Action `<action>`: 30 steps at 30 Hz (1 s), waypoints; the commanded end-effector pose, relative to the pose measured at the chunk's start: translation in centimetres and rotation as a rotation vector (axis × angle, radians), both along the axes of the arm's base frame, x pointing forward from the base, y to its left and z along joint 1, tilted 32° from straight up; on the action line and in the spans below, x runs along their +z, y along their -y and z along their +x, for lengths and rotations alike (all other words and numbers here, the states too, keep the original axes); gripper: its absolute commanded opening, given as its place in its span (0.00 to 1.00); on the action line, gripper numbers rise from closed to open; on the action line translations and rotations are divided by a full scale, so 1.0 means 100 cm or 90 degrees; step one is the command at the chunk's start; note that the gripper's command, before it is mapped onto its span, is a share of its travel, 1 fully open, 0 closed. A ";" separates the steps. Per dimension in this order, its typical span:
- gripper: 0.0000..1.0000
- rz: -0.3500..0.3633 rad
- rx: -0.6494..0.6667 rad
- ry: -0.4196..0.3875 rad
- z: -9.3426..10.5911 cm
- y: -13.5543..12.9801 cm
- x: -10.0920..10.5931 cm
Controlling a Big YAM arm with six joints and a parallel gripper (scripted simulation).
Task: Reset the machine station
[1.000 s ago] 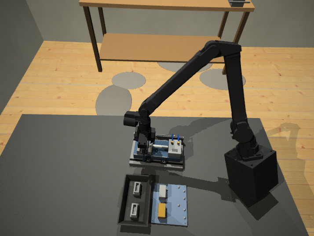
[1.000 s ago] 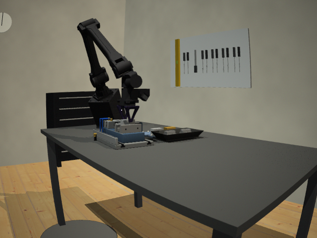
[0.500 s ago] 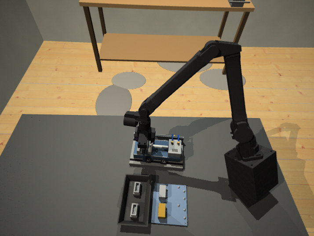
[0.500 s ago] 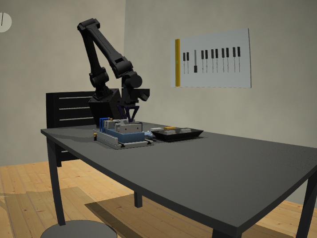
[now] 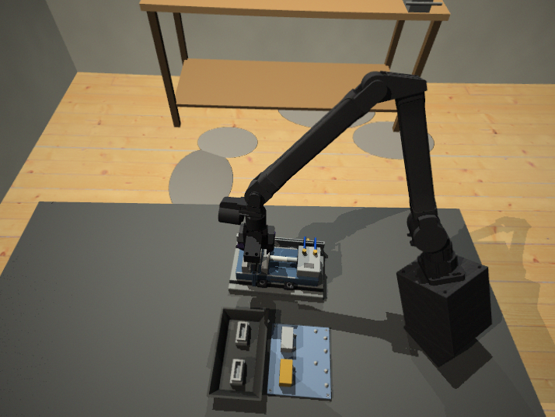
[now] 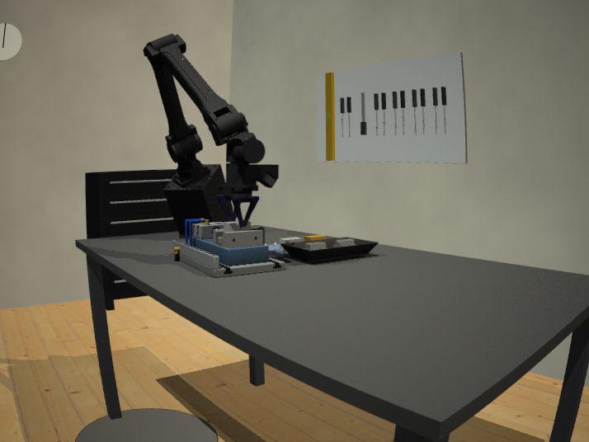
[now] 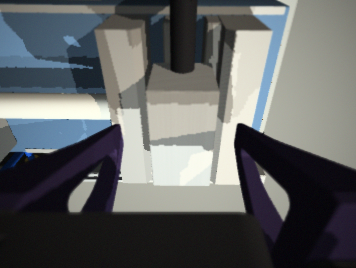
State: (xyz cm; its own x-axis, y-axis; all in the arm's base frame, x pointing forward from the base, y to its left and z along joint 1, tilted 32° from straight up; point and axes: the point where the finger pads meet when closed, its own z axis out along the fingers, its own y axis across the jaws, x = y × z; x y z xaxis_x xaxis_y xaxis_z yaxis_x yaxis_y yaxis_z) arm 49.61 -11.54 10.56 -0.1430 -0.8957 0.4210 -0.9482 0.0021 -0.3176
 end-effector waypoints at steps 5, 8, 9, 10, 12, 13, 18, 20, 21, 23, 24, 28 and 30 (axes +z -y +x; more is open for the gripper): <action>0.64 -0.001 0.004 0.031 0.007 -0.015 0.037; 0.64 -0.001 0.004 0.034 0.005 -0.019 0.047; 0.64 -0.001 0.004 0.035 0.005 -0.020 0.051; 0.64 -0.001 0.004 0.036 0.004 -0.022 0.054; 0.64 -0.001 0.004 0.037 0.002 -0.025 0.060; 0.64 -0.001 0.004 0.038 0.001 -0.026 0.063; 0.64 -0.001 0.004 0.037 -0.001 -0.029 0.070; 0.64 -0.001 0.004 0.038 -0.003 -0.032 0.075; 0.64 -0.001 0.004 0.038 -0.004 -0.033 0.077; 0.64 -0.001 0.004 0.039 -0.005 -0.035 0.081; 0.64 -0.001 0.004 0.040 -0.005 -0.036 0.083; 0.64 -0.001 0.004 0.041 -0.007 -0.038 0.088; 0.64 -0.001 0.001 0.039 -0.007 -0.036 0.088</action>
